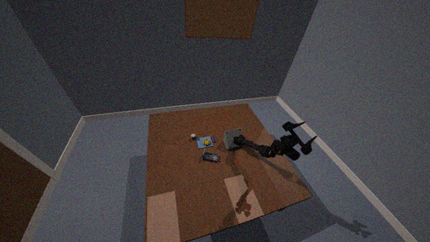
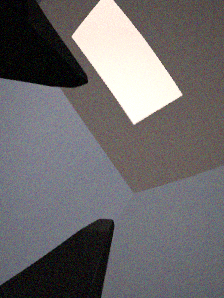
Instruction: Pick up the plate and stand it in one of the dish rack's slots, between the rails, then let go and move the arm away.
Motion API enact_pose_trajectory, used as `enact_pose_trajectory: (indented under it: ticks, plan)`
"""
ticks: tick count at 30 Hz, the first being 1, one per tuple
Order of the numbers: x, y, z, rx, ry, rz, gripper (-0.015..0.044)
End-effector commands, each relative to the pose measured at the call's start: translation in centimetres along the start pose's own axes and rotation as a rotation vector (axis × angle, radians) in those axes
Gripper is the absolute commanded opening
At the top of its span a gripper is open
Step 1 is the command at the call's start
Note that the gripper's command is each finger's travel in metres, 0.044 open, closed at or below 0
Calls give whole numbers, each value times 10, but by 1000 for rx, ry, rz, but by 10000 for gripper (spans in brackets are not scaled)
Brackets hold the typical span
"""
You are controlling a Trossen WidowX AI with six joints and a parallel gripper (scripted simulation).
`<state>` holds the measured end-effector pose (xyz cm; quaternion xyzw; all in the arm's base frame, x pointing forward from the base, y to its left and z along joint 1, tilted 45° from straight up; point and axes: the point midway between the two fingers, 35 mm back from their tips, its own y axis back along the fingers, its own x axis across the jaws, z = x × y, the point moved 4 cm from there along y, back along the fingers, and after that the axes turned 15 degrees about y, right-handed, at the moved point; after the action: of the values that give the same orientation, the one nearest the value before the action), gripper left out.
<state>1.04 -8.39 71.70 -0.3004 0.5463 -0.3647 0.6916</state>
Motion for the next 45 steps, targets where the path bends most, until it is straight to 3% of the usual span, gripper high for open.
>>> enact_pose_trajectory:
  ticks: [1, 22, 45]
  plan:
    - [27, -1, 33, -102, 19, 53, 400]
    - [167, 35, 167, -550, 75, 381, 400]
    - [312, 145, 249, -979, 76, 863, 400]
